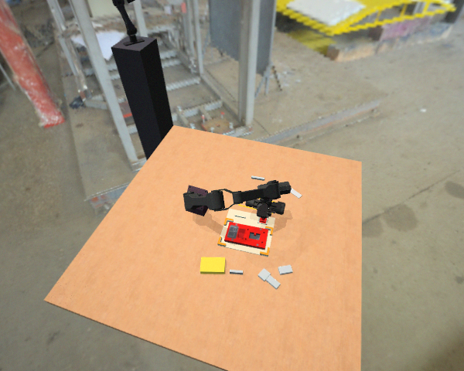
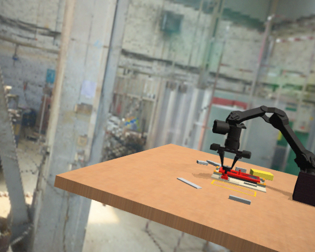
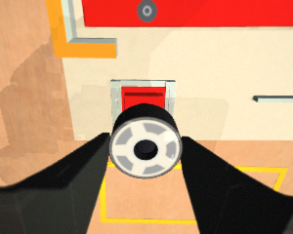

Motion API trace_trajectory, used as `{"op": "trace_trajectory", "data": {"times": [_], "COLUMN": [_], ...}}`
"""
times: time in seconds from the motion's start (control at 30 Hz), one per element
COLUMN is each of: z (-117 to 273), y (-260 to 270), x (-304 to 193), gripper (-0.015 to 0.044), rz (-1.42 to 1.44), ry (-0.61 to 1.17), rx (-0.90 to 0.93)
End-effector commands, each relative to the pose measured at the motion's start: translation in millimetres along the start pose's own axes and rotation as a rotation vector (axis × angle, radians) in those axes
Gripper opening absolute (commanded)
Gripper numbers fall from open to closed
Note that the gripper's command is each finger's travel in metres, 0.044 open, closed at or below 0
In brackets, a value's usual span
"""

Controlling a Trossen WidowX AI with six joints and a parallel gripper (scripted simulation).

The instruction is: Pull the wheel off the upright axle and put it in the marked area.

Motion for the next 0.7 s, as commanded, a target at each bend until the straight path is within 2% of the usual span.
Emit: {"op": "trace_trajectory", "data": {"times": [0.0, 0.67], "z": [5.0, 11.6], "y": [0.5, 0.2], "x": [-1.1, -1.1], "gripper": [0.0, 0.0], "rz": [-0.003, -0.002], "ry": [0.004, 0.003], "rx": [0.006, 0.007]}}
Point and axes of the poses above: the point midway between the two fingers, 35 mm back from their tips, its own z axis back along the fingers, its own y axis across the jaws, x = y × z, the point moved 7 cm from there along z, back along the fingers, and after that the axes turned 1 degree about z, right-handed, at the moved point
